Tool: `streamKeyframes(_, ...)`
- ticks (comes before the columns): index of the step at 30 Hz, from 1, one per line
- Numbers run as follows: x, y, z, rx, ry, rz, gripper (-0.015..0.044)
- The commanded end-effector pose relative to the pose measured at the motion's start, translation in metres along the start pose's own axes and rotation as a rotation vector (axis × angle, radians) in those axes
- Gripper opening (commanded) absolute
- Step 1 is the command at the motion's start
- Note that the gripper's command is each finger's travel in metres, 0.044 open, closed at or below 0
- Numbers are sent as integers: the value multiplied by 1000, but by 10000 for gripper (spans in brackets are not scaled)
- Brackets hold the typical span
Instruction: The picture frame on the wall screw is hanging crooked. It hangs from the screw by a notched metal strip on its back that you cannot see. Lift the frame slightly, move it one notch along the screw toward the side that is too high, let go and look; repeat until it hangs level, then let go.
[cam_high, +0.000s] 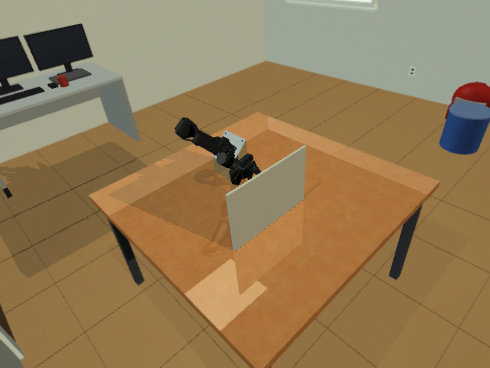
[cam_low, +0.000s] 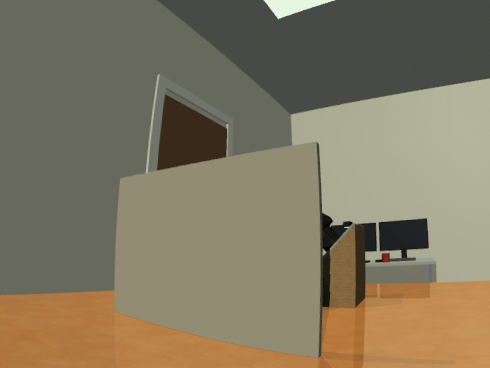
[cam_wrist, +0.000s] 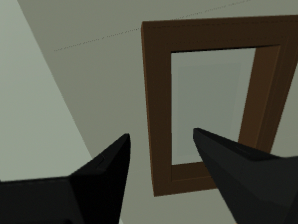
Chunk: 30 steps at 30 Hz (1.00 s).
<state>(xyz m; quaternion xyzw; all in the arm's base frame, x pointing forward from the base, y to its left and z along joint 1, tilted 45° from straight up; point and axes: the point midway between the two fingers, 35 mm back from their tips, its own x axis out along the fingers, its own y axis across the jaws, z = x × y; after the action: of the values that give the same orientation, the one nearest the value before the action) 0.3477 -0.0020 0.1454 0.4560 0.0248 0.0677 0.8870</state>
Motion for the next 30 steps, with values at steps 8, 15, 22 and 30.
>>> streamKeyframes(8, 19, 1, 1, 2, -3, 2, 260)
streamKeyframes(15, 23, 1, 0, 2, -3, 2, 260)
streamKeyframes(22, 23, 1, 0, 2, -3, 2, 260)
streamKeyframes(30, 23, 1, 0, 2, -3, 2, 260)
